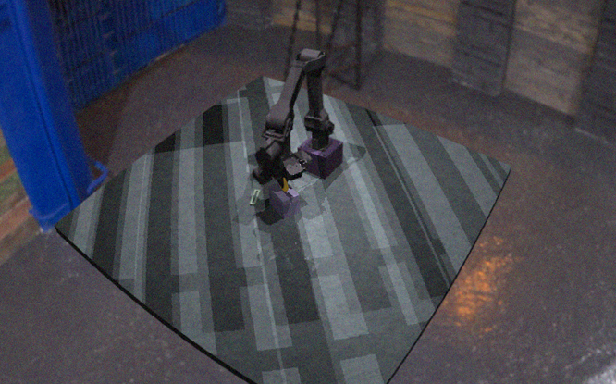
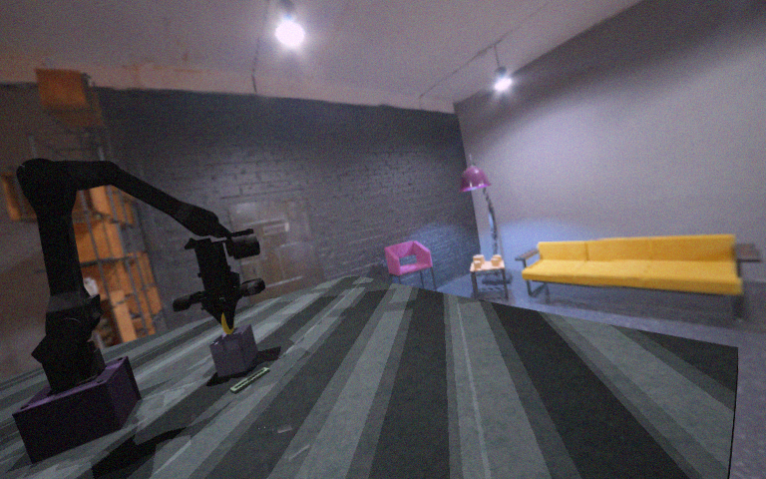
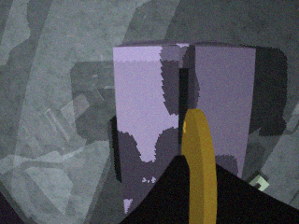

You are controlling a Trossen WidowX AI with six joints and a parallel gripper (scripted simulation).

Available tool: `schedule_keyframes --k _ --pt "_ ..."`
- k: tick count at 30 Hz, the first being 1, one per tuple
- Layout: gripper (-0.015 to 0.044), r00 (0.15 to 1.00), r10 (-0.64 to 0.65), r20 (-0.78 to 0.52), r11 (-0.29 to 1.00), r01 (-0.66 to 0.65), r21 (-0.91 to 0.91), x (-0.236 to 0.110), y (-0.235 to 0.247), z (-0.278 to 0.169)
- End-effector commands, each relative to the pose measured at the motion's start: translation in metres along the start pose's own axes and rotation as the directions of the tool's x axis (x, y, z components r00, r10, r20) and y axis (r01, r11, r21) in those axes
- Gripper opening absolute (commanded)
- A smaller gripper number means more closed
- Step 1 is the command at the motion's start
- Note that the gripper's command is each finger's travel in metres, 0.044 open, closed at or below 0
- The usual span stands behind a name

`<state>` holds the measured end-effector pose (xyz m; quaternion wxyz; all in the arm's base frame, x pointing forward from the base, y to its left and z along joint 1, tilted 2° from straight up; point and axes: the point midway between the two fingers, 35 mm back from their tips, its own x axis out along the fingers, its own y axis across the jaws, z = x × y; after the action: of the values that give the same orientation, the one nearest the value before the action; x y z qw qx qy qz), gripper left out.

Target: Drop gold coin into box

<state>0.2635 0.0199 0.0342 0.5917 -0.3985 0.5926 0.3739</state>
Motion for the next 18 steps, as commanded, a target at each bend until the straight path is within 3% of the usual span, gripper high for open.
schedule_keyframes --k 1,5,14,18 --pt "0.0053 1.0 -0.001 0.0 1.0 0.001 0.0 0.0 0.0 0.0" --pt "0.0158 1.0 -0.001 0.0 1.0 0.001 0.0 0.0 0.0 0.0" --pt "0.0161 1.0 -0.001 0.0 1.0 0.001 0.0 0.0 0.0 0.0" --pt "0.0266 1.0 -0.001 0.0 1.0 0.001 0.0 -0.014 0.0 0.0"
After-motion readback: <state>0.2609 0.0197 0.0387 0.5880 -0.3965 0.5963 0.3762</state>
